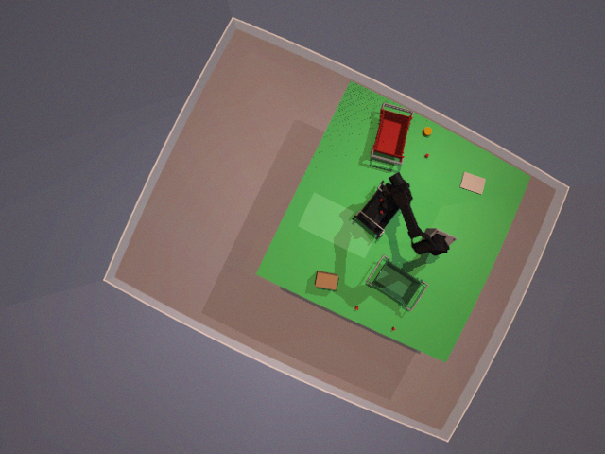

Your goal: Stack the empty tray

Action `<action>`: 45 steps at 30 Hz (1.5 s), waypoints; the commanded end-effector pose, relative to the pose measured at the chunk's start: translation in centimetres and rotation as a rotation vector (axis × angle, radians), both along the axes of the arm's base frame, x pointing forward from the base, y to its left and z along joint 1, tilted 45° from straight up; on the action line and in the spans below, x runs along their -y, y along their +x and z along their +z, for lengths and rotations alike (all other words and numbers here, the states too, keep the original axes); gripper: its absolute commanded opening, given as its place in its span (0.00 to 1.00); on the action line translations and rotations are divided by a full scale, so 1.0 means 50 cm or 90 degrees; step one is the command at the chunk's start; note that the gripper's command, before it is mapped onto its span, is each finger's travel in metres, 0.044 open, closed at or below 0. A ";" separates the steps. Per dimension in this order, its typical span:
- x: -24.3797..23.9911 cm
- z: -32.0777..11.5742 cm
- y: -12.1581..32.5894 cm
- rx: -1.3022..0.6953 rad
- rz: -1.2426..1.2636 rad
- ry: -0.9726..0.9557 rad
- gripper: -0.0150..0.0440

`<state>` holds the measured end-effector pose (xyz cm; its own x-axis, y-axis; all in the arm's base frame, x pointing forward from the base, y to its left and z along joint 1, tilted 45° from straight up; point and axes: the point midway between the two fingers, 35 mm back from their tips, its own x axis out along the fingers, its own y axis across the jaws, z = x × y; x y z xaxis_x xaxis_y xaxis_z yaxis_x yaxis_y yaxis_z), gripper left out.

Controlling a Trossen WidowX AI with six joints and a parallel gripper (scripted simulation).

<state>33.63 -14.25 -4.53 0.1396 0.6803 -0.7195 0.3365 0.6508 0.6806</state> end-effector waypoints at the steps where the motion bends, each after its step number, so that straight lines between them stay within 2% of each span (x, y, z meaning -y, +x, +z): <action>1: -0.013 -0.001 0.000 -0.005 -0.005 0.003 0.40; 11: 0.054 0.056 -0.011 -0.006 -0.005 0.002 0.40; 33: 0.043 0.046 -0.009 -0.006 -0.010 0.004 0.40; 36: 0.043 0.046 -0.009 -0.006 -0.010 0.004 0.26; 45: 0.045 0.047 -0.009 -0.005 -0.009 0.003 0.25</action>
<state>33.18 -16.49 -2.16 0.1433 0.6821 -0.7171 0.3512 0.6424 0.6812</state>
